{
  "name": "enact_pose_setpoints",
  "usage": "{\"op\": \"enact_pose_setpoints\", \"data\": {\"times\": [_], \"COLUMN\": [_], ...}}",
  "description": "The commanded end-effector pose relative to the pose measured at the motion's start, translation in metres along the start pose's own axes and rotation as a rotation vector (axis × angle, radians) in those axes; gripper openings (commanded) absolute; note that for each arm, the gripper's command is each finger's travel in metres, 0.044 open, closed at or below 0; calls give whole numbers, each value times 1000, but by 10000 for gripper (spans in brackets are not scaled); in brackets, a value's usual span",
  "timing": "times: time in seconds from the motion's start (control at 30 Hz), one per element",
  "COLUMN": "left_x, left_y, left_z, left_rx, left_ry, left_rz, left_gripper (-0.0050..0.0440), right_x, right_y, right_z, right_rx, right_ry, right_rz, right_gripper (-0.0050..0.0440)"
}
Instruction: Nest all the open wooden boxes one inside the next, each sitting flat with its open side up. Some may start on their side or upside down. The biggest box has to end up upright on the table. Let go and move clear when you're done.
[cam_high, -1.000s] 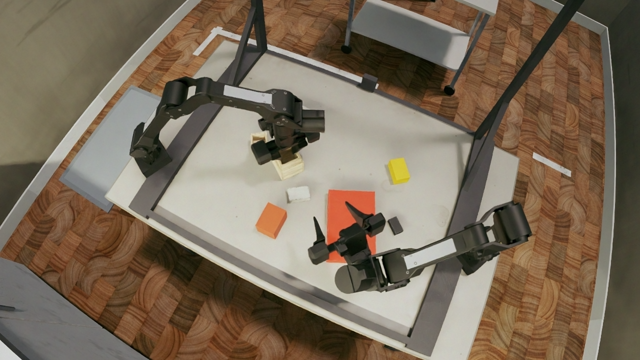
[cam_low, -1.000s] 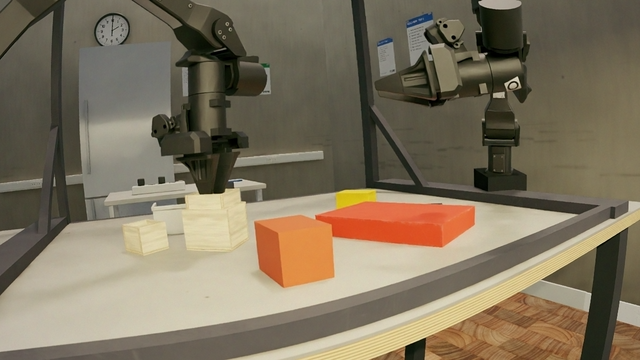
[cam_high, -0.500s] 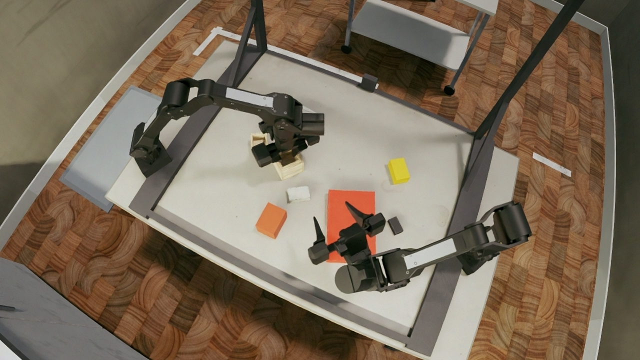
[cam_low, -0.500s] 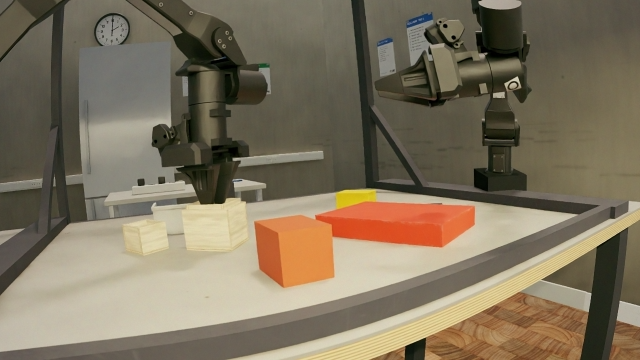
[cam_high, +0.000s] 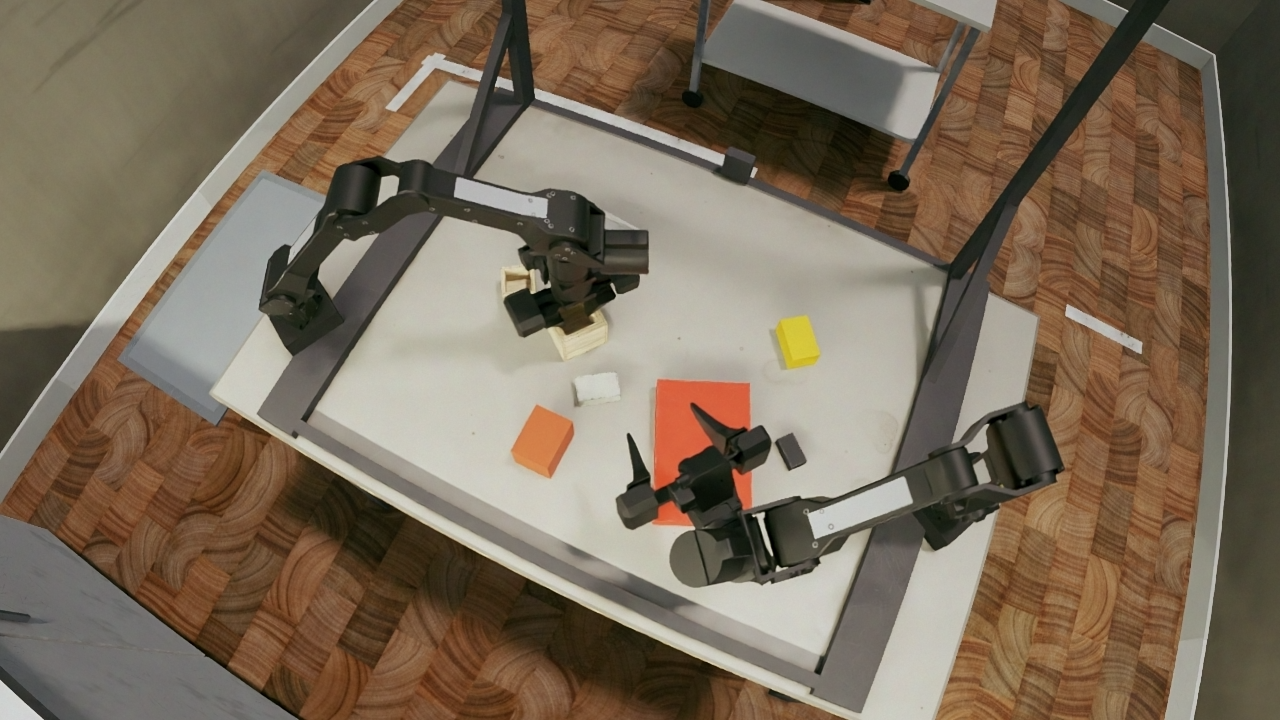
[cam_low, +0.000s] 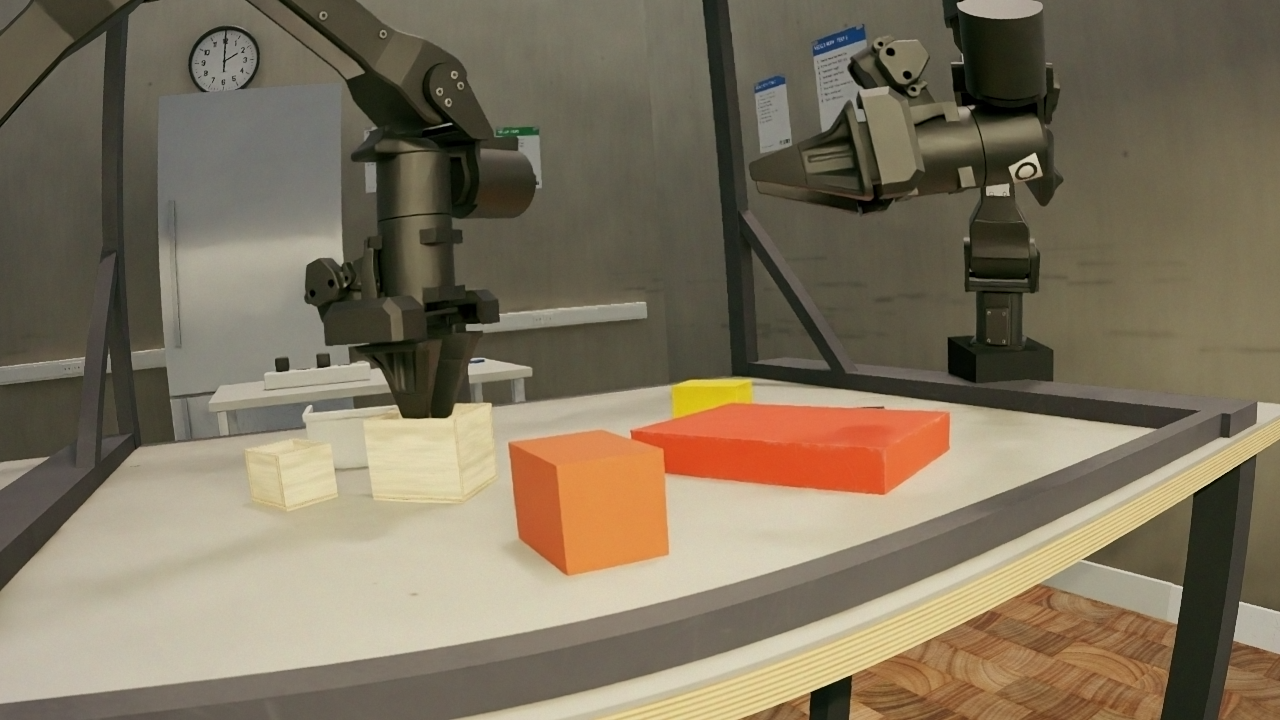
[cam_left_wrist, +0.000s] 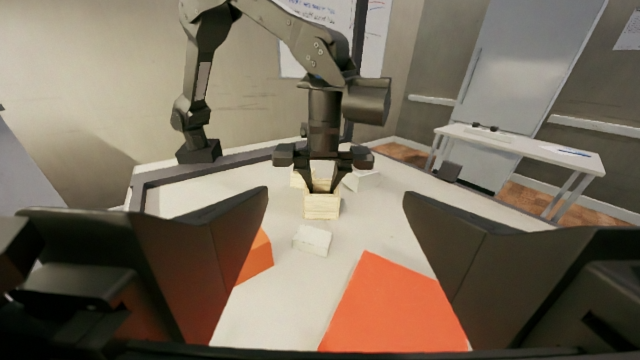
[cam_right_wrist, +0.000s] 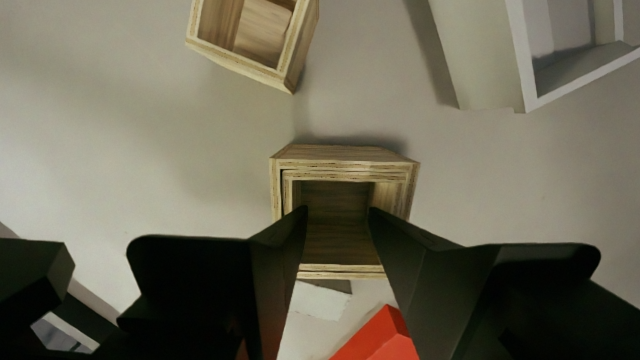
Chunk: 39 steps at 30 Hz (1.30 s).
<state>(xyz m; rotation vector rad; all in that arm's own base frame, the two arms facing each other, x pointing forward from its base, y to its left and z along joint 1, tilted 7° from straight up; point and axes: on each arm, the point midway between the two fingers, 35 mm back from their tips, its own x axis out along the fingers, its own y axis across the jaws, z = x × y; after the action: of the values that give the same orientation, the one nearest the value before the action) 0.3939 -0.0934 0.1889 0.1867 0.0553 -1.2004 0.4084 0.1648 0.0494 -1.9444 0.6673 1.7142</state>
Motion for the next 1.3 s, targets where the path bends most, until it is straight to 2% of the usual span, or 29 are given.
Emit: {"op": "enact_pose_setpoints", "data": {"times": [0.0,0.43,0.5,0.57,0.6,0.73,0.83,1.2,1.27], "left_x": [-1,-1,-1,-1,-1,-1,-1,-1,-1], "left_y": [1,1,1,1,1,1,1,1,1], "left_z": [7,7,7,7,7,7,7,7,7], "left_rx": [17,17,17,17,17,17,17,17,17], "left_ry": [-7,-7,-7,-7,-7,-7,-7,-7,-7], "left_rz": [2,2,2,2,2,2,2,2,2], "left_gripper": [400,400,400,400,400,400,400,400,400], "right_x": [-4,-7,0,-7,0,-7,-8,-9,-9], "right_y": [0,-2,-1,-2,-1,-2,-2,-3,-3], "right_z": [-1,-2,-1,-2,-1,-2,-2,-2,-2], "right_rx": [-1,1,-2,1,-2,1,2,2,2], "right_ry": [6,11,2,11,2,11,12,12,12], "right_rz": [-13,-21,-7,-21,-7,-21,-23,-24,-24], "right_gripper": [263,263,263,263,263,263,191,117,117]}}
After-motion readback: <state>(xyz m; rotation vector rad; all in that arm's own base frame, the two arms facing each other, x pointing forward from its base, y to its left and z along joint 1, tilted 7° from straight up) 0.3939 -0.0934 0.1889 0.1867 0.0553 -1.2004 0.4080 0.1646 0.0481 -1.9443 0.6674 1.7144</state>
